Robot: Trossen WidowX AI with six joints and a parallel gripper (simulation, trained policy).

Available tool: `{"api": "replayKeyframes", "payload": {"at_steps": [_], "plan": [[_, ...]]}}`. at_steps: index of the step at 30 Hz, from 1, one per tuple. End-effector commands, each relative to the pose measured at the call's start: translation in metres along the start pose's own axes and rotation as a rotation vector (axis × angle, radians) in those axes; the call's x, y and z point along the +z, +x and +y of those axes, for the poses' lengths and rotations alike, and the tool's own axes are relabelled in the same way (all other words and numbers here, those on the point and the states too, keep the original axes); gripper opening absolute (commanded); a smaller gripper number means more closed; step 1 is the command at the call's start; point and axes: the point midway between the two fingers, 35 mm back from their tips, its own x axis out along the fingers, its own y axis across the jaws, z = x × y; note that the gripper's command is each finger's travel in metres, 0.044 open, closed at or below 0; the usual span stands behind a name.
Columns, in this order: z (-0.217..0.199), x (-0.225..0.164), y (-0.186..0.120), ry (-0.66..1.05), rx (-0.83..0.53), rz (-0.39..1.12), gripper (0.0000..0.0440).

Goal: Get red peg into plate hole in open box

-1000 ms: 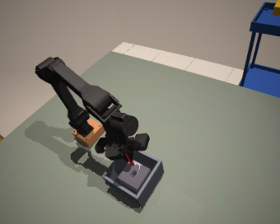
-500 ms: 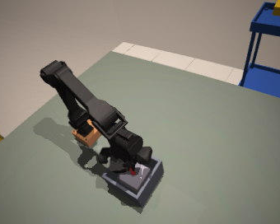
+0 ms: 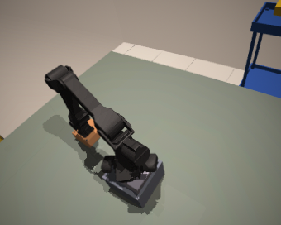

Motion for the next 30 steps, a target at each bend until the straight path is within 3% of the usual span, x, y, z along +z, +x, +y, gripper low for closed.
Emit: {"api": "replayKeyframes", "payload": {"at_steps": [1,30], "plan": [[0.003,0.004,0.004,-0.013,-0.008,0.015,0.0142],[0.005,0.059,0.021,-0.037,-0.054,0.084,0.009]]}}
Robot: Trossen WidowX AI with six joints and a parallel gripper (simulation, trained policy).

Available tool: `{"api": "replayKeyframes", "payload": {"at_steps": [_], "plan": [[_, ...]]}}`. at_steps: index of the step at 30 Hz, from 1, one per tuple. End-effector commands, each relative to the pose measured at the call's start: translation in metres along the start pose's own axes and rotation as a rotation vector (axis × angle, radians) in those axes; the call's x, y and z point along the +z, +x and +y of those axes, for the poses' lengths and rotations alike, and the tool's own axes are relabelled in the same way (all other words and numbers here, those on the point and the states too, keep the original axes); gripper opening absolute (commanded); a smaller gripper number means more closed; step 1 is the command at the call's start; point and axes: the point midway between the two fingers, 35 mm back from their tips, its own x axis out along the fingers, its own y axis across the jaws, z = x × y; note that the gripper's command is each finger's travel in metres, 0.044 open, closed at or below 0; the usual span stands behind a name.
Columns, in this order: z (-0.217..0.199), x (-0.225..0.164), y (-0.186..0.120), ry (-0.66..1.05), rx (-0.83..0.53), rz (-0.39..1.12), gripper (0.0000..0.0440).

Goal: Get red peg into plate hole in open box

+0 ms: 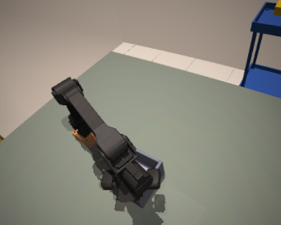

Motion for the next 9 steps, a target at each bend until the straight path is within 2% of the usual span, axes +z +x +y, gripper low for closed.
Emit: {"api": "replayKeyframes", "payload": {"at_steps": [1,9], "plan": [[-0.004,0.014,0.004,0.013,-0.008,-0.014,0.0089],[-0.017,0.033,0.004,0.018,-0.031,-0.021,0.0085]]}}
